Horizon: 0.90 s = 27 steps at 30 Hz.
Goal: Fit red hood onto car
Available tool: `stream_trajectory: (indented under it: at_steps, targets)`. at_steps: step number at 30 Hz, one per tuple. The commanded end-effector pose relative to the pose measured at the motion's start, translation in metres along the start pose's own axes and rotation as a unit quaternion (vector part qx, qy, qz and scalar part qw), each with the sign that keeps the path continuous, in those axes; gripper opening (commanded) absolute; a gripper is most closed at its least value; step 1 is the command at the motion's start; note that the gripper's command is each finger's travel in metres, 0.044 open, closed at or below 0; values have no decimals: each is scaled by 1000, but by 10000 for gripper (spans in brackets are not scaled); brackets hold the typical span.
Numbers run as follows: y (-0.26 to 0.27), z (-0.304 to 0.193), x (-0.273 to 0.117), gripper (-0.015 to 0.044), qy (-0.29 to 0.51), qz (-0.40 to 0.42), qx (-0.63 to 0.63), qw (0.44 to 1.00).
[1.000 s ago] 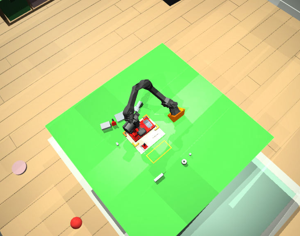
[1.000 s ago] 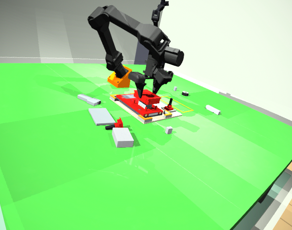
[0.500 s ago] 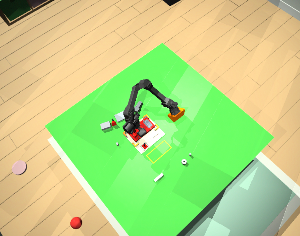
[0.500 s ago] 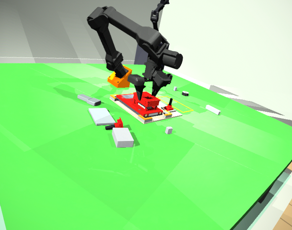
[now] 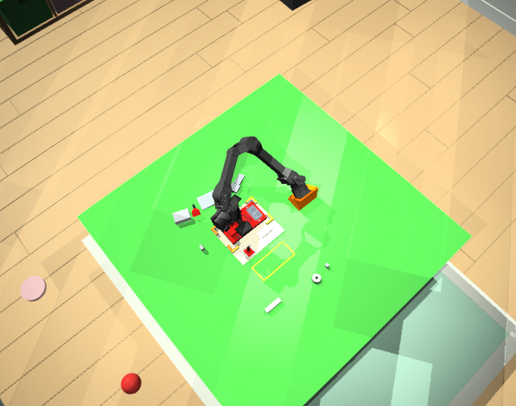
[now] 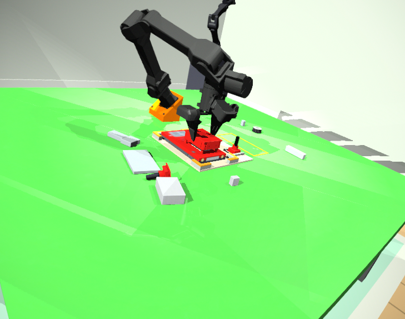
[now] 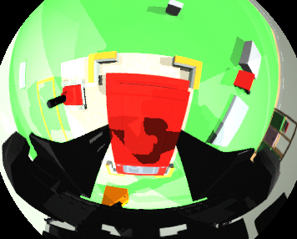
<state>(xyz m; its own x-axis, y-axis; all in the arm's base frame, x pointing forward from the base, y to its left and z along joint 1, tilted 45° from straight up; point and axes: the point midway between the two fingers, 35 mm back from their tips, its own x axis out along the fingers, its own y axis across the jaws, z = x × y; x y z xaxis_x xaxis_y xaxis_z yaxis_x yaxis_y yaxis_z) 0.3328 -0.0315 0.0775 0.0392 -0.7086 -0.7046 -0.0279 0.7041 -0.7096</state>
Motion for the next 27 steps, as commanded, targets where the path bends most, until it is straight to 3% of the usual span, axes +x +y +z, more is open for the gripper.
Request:
stream_trajectory:
  at_steps: [1, 27]
  targets:
    - [0, -1, 2, 0, 0, -2, -2, 1000]
    - [0, -1, 2, 0, 0, -1, -2, 1000]
